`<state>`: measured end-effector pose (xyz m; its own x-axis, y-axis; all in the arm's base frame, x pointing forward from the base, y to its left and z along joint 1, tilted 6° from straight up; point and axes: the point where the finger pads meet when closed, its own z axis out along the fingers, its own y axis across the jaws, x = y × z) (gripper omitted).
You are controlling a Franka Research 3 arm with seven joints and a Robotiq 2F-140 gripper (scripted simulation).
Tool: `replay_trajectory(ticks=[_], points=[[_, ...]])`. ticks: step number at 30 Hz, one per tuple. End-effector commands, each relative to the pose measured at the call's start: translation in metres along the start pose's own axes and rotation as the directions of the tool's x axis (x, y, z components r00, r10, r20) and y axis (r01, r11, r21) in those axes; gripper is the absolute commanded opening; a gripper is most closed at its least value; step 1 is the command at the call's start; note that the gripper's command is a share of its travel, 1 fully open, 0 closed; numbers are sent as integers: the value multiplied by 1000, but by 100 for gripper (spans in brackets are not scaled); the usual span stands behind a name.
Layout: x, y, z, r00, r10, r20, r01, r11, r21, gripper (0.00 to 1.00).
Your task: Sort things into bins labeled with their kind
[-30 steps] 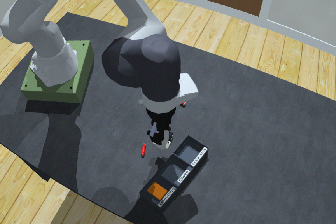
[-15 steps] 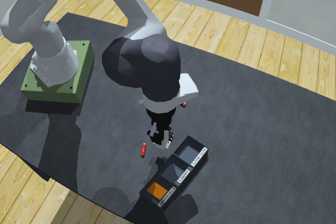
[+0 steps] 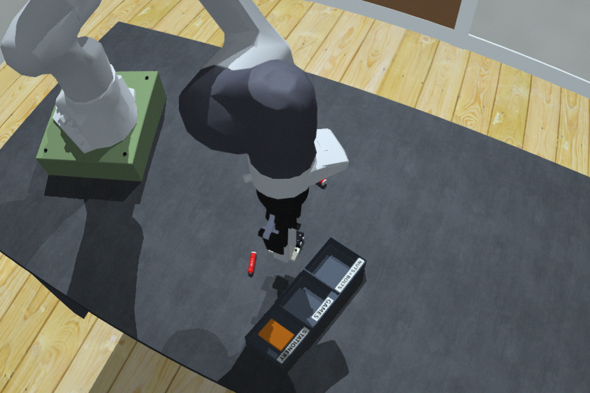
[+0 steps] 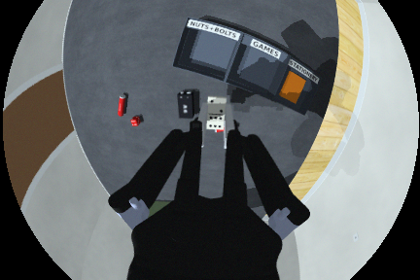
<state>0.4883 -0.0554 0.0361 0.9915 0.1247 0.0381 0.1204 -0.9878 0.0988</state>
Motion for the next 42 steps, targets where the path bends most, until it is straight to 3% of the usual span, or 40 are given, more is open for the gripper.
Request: replay_trajectory(ticks=[1, 27, 29, 33, 35, 42], points=[[-2, 0, 0, 1000, 0, 4, 0, 1000, -1, 13], [-2, 0, 0, 1000, 0, 4, 0, 1000, -1, 13], [3, 3, 1, 1000, 0, 4, 0, 1000, -1, 13], [21, 19, 1, 984, -180, 3, 180, 984, -1, 13], [21, 19, 1, 984, -180, 3, 180, 984, -1, 13], [52, 48, 1, 958, -287, -6, 287, 958, -21, 13]])
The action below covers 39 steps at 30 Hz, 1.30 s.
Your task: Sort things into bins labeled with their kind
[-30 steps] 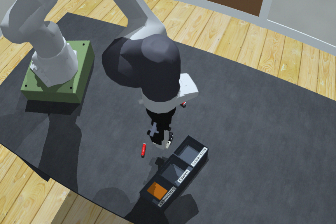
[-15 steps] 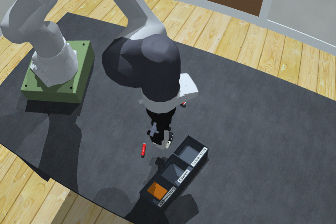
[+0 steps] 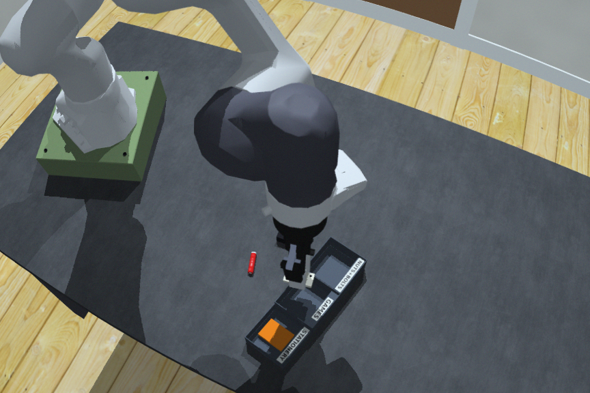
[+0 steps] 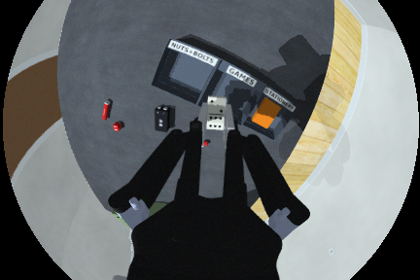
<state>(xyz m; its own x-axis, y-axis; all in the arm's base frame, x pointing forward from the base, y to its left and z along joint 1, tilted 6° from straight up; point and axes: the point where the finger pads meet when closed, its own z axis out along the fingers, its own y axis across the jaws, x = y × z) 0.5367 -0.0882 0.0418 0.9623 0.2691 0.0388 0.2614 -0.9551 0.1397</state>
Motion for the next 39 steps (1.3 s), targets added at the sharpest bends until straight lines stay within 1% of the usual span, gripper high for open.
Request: replay_trajectory(ticks=[1, 3, 8, 10, 11, 18, 25, 27, 28, 39], points=[[10, 15, 2, 988, -156, 3, 156, 988, 14, 13], [15, 21, 2, 984, -178, -1, 178, 984, 7, 13], [15, 21, 2, 970, -243, -6, 243, 970, -2, 13], [15, 21, 2, 970, -243, -6, 243, 970, -2, 13], [15, 21, 2, 959, -284, -5, 284, 959, -2, 13], [15, 21, 2, 920, -393, -4, 393, 920, -6, 13], [15, 21, 2, 869, -495, -2, 495, 869, -5, 13], [15, 21, 2, 869, -495, -2, 495, 869, -5, 13], [15, 21, 2, 847, -532, -1, 532, 847, -5, 13], [15, 21, 2, 742, -670, -1, 670, 742, 1, 13]])
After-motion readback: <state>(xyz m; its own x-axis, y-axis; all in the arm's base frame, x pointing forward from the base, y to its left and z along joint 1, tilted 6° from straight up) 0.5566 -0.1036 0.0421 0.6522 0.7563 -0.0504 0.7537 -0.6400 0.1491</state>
